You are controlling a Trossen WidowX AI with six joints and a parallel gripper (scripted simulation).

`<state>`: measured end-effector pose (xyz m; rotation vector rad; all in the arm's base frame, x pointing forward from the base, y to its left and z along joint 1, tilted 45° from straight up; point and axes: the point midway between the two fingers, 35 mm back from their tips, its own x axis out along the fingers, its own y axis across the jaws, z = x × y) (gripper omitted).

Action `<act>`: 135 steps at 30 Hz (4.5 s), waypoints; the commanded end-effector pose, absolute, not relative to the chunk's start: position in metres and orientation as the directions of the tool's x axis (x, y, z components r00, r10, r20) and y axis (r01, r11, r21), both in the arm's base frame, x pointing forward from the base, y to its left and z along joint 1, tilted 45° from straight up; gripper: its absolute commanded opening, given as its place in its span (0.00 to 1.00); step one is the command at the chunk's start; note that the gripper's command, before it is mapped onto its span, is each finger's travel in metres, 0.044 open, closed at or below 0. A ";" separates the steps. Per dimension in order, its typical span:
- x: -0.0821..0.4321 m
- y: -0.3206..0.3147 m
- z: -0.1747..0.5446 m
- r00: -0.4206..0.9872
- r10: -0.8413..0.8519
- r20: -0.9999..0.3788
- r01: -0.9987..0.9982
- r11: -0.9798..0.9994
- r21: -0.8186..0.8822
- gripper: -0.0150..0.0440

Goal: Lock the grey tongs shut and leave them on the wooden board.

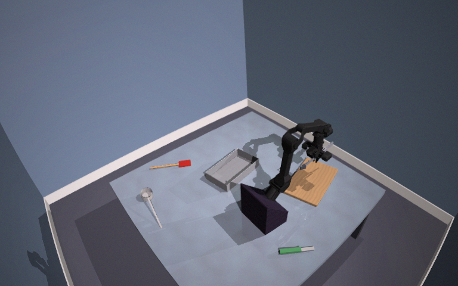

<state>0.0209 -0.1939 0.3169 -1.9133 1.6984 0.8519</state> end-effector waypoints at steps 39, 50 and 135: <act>0.019 -0.189 0.306 0.123 -0.970 -0.209 -0.992 -0.128 0.008 0.00; 0.018 -0.185 0.301 0.130 -0.991 -0.025 -0.991 -0.131 0.024 0.00; 0.019 -0.196 0.308 0.123 -0.975 -0.185 -0.990 -0.133 0.046 0.00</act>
